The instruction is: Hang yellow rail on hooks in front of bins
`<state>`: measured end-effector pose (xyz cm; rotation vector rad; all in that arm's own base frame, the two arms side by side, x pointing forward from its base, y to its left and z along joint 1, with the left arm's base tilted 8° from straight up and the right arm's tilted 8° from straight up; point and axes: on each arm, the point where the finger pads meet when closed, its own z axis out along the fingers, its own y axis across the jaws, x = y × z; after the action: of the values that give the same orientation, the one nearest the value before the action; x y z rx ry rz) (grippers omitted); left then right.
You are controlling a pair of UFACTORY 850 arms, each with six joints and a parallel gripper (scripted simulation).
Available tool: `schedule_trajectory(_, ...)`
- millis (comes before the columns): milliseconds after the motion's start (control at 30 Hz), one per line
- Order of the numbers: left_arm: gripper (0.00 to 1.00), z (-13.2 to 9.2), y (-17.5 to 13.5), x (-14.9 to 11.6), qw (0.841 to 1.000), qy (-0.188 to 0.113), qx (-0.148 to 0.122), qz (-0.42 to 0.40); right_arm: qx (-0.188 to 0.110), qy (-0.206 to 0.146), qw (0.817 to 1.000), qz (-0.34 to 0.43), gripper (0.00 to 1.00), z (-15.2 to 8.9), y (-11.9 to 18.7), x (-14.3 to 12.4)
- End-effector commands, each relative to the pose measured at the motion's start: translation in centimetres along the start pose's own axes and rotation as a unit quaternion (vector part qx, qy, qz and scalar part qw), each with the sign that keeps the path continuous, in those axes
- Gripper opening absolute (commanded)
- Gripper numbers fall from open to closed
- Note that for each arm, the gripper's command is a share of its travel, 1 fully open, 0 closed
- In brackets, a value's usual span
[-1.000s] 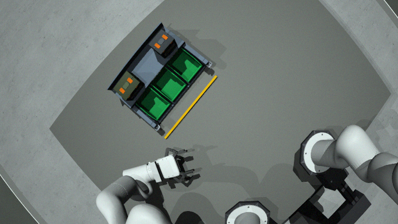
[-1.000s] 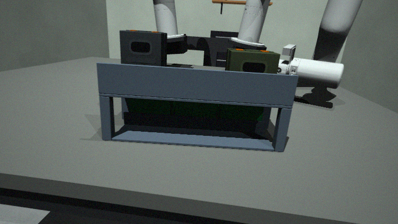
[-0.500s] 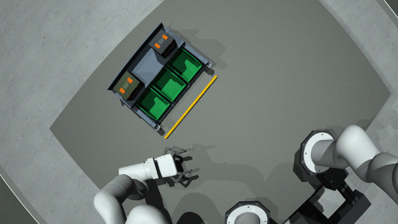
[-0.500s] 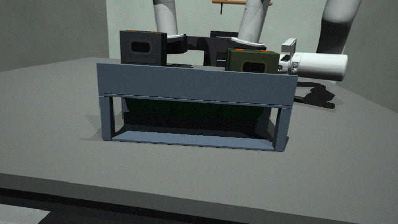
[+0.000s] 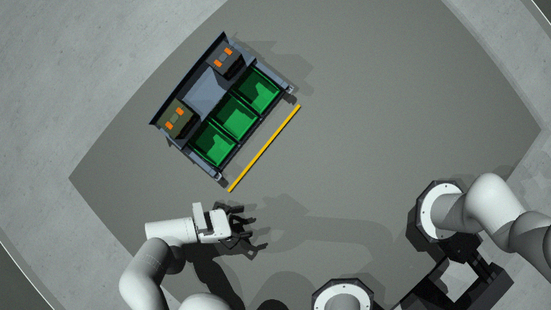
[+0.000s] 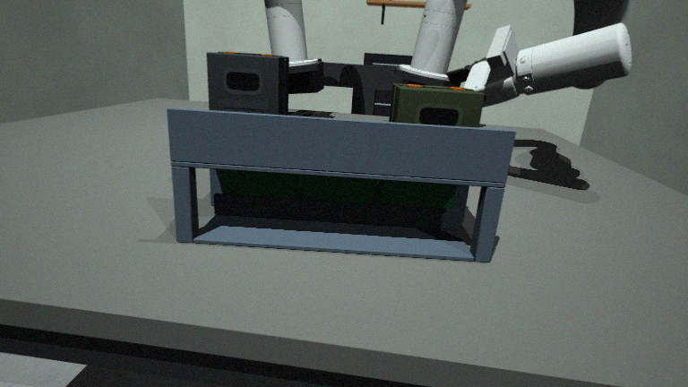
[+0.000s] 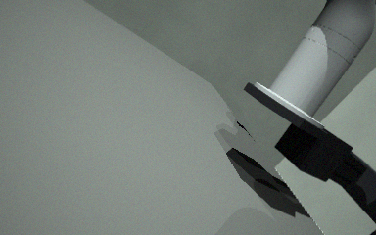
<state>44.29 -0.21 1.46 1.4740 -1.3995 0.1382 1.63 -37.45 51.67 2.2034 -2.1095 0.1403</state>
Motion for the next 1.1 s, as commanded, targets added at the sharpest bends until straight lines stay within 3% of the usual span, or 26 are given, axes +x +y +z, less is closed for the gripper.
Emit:
schedule_trajectory(0, 1.00, -2.2, 0.0, 1.5, 0.990, -0.078, 0.020, -0.113, 0.000, 0.001, 1.000, 0.000, 1.00, -0.1, 0.0, 0.0)
schedule_trajectory(200, 1.00, -6.3, -0.1, 4.7, 0.967, -0.125, 0.083, -0.207, 0.000, 0.001, 1.000, 0.000, 1.00, -0.1, 0.0, 0.0)
schedule_trajectory(433, 1.00, -11.7, 0.0, 10.1, 0.921, -0.149, 0.182, -0.310, 0.000, 0.001, 1.000, 0.000, 1.00, -0.1, 0.0, 0.0)
schedule_trajectory(500, 1.00, -11.7, 0.0, 10.1, 0.921, -0.149, 0.182, -0.310, 0.000, 0.001, 1.000, 0.000, 1.00, -0.1, 0.0, 0.0)
schedule_trajectory(533, 1.00, -12.5, 0.0, 11.0, 0.896, -0.156, 0.221, -0.351, 0.000, 0.001, 1.000, 0.000, 1.00, -0.1, 0.0, 0.0)
schedule_trajectory(667, 1.00, -15.3, 0.4, 14.7, 0.864, -0.143, 0.278, -0.395, 0.000, 0.001, 1.000, 0.000, 1.00, -0.1, 0.0, 0.0)
schedule_trajectory(867, 1.00, -18.9, 1.3, 20.4, 0.802, -0.104, 0.367, -0.459, 0.000, 0.001, 1.000, 0.000, 1.00, -0.1, 0.0, 0.0)
schedule_trajectory(900, 1.00, -18.1, 0.1, 20.3, 0.791, -0.106, 0.385, -0.464, 0.000, 0.001, 1.000, 0.000, 1.00, -0.1, 0.0, 0.0)
schedule_trajectory(967, 1.00, -14.1, -4.5, 18.3, 0.771, -0.138, 0.428, -0.450, 0.000, 0.001, 1.000, 0.000, 1.00, -0.1, 0.0, 0.0)
schedule_trajectory(1000, 1.00, -13.3, -4.8, 17.7, 0.769, -0.159, 0.443, -0.432, 0.000, 0.001, 1.000, 0.000, 1.00, -0.1, 0.0, 0.0)
schedule_trajectory(1067, 1.00, -13.3, -4.8, 17.7, 0.769, -0.159, 0.443, -0.432, 0.000, 0.001, 1.000, 0.000, 1.00, -0.1, 0.0, 0.0)
